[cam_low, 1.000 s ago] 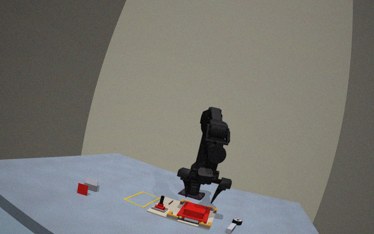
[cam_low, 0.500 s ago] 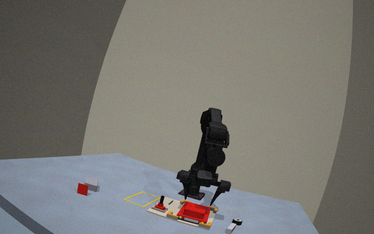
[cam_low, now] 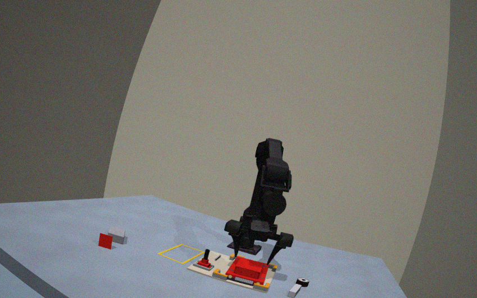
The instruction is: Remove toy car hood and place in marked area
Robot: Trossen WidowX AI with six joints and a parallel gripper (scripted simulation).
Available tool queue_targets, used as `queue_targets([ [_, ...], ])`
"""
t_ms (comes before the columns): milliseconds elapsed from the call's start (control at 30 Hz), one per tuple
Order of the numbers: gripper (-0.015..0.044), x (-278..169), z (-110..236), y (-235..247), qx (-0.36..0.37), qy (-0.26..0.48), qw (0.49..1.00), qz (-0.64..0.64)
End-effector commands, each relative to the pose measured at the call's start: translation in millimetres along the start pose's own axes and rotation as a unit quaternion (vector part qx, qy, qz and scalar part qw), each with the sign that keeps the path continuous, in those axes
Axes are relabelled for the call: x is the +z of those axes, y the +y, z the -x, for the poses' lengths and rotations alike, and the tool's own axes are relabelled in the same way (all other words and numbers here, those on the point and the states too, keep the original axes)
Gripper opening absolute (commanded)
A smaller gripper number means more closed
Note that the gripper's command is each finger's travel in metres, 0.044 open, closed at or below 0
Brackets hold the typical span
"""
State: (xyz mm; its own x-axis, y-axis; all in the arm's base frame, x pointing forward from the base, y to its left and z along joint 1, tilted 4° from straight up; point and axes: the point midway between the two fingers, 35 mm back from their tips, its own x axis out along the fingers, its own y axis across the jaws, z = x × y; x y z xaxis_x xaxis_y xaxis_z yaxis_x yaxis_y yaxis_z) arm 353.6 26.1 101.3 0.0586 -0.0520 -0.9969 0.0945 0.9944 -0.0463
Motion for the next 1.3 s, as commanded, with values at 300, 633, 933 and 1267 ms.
queue_targets([
  [300,0.0440,-1.9,-10.9,-0.8,-0.002,0.004,1.000,0.001],
  [633,0.0440,-2.0,-13.5,-0.8,-0.002,0.004,1.000,0.001],
  [933,0.0440,-1.9,-17.9,-0.8,-0.002,0.004,1.000,0.001],
  [1267,0.0440,-2.0,-22.8,-0.8,-0.002,0.004,1.000,0.001],
])
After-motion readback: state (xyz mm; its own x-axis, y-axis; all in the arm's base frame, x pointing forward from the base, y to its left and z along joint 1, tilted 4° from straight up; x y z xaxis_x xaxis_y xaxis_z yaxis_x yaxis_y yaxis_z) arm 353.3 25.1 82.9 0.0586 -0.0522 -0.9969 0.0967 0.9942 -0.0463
